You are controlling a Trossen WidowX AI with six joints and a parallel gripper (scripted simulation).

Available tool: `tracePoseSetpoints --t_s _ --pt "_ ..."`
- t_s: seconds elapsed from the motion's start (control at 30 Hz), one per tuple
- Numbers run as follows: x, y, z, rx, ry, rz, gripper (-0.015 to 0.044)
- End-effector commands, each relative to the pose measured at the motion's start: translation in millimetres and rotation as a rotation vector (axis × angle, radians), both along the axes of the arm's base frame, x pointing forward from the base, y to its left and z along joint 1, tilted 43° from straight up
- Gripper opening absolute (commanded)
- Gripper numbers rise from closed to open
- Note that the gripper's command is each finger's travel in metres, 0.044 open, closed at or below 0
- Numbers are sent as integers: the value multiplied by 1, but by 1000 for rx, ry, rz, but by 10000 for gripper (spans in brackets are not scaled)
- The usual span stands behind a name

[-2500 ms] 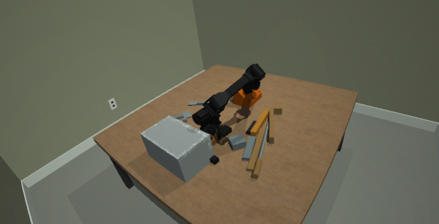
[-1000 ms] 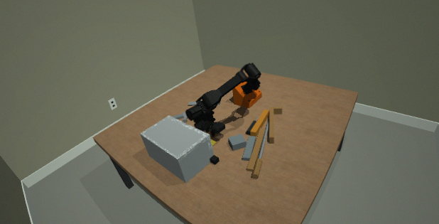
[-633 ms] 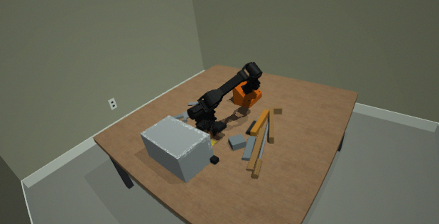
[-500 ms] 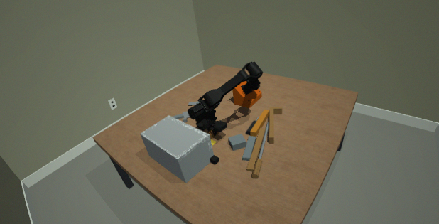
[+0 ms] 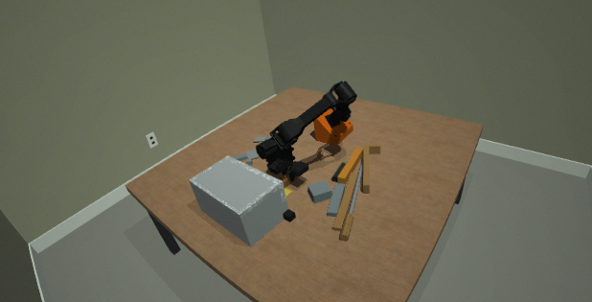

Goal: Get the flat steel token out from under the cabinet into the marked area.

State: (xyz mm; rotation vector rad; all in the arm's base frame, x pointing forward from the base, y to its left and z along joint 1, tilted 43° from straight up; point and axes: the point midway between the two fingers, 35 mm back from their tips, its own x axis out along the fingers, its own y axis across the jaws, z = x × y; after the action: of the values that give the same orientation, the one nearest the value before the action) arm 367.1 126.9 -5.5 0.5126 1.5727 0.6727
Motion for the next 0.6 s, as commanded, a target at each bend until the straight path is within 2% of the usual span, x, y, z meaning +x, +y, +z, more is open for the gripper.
tracePoseSetpoints --t_s 0.0,0.57 --pt "-5 -1 -1 -1 1 3 0" --pt "-21 -2 0 -1 2 3 0"
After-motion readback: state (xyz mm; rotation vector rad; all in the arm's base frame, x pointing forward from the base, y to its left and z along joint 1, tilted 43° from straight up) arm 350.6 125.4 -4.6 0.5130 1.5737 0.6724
